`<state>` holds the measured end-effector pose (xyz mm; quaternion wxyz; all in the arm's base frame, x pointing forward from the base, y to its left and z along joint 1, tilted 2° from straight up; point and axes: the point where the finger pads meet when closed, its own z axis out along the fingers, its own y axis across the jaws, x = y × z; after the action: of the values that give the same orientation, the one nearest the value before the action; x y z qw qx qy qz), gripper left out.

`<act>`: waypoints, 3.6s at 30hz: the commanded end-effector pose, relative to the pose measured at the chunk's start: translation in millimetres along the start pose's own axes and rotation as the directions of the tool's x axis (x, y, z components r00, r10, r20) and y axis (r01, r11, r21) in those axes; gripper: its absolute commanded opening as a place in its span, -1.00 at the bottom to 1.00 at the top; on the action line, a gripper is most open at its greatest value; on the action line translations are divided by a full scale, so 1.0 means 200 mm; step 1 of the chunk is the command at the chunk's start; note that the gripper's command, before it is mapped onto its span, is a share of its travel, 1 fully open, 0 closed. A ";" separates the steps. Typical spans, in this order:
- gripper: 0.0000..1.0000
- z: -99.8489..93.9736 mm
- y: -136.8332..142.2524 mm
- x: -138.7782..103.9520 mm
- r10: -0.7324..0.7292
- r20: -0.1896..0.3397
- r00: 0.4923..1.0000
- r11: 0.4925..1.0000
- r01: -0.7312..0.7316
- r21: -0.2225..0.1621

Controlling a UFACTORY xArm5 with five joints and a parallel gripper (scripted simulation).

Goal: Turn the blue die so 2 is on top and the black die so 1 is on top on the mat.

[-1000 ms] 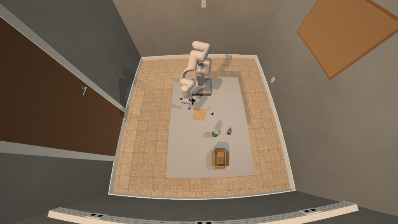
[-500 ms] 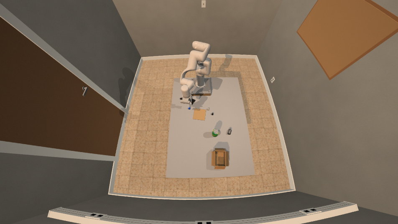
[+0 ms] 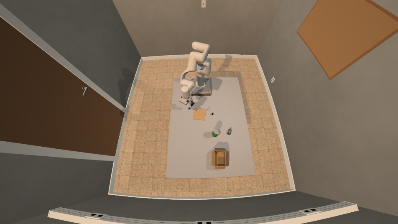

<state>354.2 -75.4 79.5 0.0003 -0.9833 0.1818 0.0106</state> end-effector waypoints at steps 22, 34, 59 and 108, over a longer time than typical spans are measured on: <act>1.00 0.12 0.00 0.01 0.693 -0.003 0.721 0.721 -0.693 0.004; 1.00 0.17 -0.01 0.00 0.890 -0.001 0.456 0.456 -0.890 0.004; -0.28 0.19 -0.01 0.00 0.928 -0.001 0.373 0.373 -0.928 0.004; -0.28 0.31 -0.01 0.00 0.928 -0.001 0.373 0.373 -0.928 0.005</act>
<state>352.0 -73.8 22.2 -0.0054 -0.7129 0.7012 0.0084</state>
